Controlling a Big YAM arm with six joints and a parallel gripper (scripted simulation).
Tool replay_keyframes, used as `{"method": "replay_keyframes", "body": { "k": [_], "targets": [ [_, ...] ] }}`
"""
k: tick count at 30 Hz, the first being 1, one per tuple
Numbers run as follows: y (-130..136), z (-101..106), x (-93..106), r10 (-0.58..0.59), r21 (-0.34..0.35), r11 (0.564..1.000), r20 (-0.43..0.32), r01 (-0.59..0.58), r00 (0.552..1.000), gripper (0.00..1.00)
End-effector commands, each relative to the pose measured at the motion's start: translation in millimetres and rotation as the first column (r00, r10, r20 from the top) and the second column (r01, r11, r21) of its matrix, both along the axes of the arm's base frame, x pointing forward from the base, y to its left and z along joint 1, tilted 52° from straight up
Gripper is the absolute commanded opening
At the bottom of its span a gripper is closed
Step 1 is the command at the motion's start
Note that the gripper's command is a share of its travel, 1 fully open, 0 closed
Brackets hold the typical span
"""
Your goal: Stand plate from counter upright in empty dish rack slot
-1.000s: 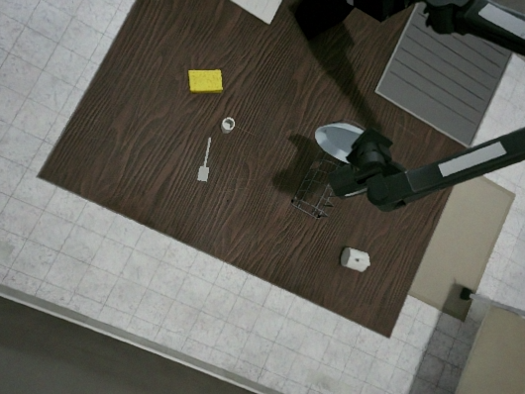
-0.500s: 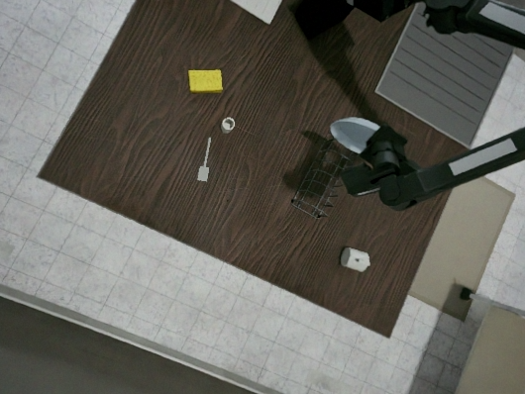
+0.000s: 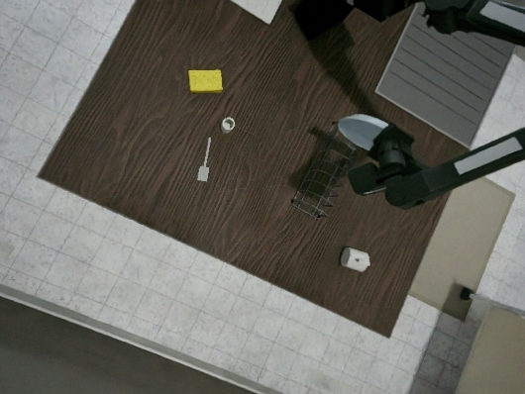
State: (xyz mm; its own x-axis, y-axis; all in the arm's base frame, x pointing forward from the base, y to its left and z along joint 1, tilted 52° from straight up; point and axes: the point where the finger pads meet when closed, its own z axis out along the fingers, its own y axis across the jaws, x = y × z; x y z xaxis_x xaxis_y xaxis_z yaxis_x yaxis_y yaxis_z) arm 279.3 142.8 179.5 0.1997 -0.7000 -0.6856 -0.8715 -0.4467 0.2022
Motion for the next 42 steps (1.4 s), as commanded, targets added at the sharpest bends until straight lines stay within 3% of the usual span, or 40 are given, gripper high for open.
{"method": "replay_keyframes", "body": {
  "k": [1,42],
  "targets": [
    [1.7,11.5,-12.3,0.014,-0.013,1.000,-0.010,-0.014,1.000,0.00],
    [0.8,12.5,-12.2,0.011,-0.013,1.000,-0.007,-0.011,1.000,0.00]
  ]
}}
